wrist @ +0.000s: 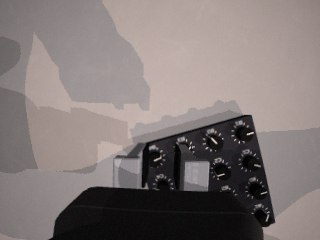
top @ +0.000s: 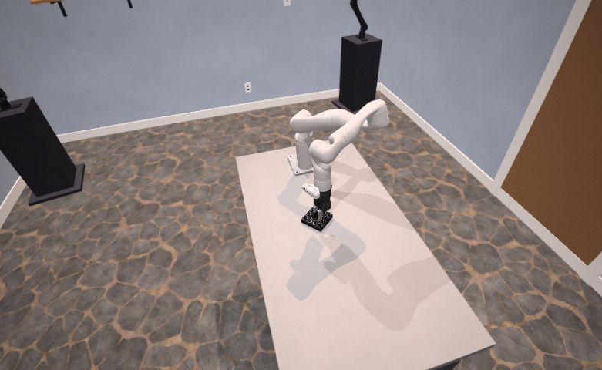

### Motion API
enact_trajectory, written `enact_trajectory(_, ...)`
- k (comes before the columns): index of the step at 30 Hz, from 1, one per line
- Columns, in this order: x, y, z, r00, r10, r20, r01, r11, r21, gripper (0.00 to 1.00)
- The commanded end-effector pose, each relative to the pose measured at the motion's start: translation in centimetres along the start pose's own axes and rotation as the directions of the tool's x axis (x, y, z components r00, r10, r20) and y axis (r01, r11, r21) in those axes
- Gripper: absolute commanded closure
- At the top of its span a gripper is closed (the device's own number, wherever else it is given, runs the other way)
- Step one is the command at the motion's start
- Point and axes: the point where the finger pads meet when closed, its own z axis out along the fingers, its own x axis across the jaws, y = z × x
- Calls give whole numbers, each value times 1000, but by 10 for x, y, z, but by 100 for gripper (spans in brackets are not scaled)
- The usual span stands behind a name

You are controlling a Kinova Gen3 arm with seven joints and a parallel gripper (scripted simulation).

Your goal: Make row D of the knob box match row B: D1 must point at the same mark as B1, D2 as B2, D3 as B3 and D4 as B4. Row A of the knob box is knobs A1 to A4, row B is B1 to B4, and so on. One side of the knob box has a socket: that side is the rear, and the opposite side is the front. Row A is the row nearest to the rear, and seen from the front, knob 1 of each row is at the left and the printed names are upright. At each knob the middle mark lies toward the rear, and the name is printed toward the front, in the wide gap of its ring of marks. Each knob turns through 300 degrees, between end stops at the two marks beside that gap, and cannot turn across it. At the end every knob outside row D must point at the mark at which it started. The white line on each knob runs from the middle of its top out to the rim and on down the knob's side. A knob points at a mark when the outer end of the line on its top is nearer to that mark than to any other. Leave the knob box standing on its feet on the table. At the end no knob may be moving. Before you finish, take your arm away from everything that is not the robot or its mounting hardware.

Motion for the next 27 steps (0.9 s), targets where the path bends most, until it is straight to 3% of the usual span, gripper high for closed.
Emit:
enact_trajectory(1,2,-3,0,999,52,-2,-52,999,2,54)
enact_trajectory(14,7,-7,-3,929,369,-1,-369,929,2,54)
enact_trajectory(20,11,-9,-4,833,553,0,-553,833,2,54)
enact_trajectory(26,13,-9,-6,691,723,1,-723,691,1,54)
enact_trajectory(27,13,-9,-6,691,723,1,-723,691,1,54)
